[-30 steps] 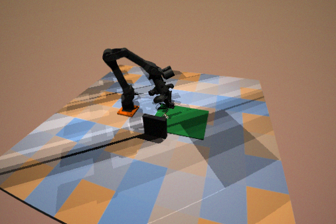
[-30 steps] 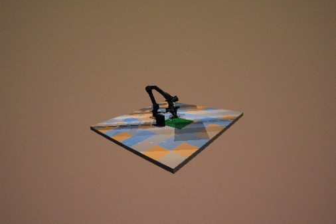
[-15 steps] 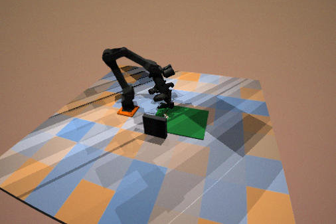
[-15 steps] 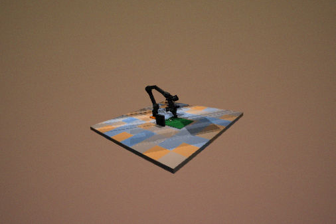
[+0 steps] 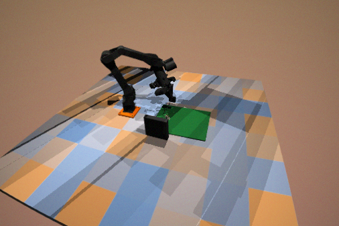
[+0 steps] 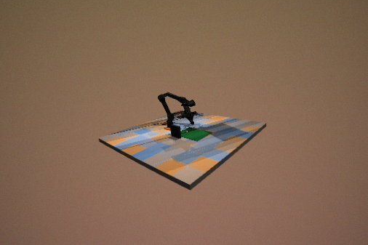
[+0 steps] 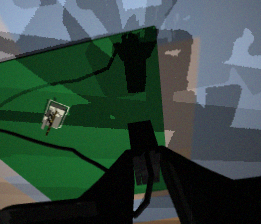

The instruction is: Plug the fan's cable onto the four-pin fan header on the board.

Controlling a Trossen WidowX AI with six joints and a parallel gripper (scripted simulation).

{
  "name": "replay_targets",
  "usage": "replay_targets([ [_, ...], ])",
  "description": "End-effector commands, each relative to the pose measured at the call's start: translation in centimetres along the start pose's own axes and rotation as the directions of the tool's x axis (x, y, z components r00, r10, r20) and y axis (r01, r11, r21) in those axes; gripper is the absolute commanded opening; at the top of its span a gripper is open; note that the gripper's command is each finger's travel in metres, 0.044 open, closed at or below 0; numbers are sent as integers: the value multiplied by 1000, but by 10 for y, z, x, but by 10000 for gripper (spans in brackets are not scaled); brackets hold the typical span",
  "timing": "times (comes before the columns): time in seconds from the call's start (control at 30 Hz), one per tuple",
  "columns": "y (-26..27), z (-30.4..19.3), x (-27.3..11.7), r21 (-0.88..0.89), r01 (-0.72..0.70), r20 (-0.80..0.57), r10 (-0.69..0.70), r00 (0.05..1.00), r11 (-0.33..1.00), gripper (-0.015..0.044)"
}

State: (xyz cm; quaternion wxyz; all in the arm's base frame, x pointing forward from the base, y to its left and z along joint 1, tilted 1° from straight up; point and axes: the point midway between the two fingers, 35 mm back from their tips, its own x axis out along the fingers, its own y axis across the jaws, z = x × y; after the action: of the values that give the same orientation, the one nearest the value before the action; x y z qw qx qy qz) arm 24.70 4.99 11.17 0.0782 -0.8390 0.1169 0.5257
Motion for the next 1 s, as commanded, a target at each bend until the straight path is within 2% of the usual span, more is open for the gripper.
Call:
replay_targets([
  [0.0,1,-6,-17,1,5,-8,-5,1000,1000,0],
  [0.23,1,-9,-22,22,4,-4,-4,1000,1000,0],
  [0.6,0,-27,-22,370,-30,50,12,999,929,0],
  [0.97,0,-45,-20,673,-89,105,25,994,734,0],
])
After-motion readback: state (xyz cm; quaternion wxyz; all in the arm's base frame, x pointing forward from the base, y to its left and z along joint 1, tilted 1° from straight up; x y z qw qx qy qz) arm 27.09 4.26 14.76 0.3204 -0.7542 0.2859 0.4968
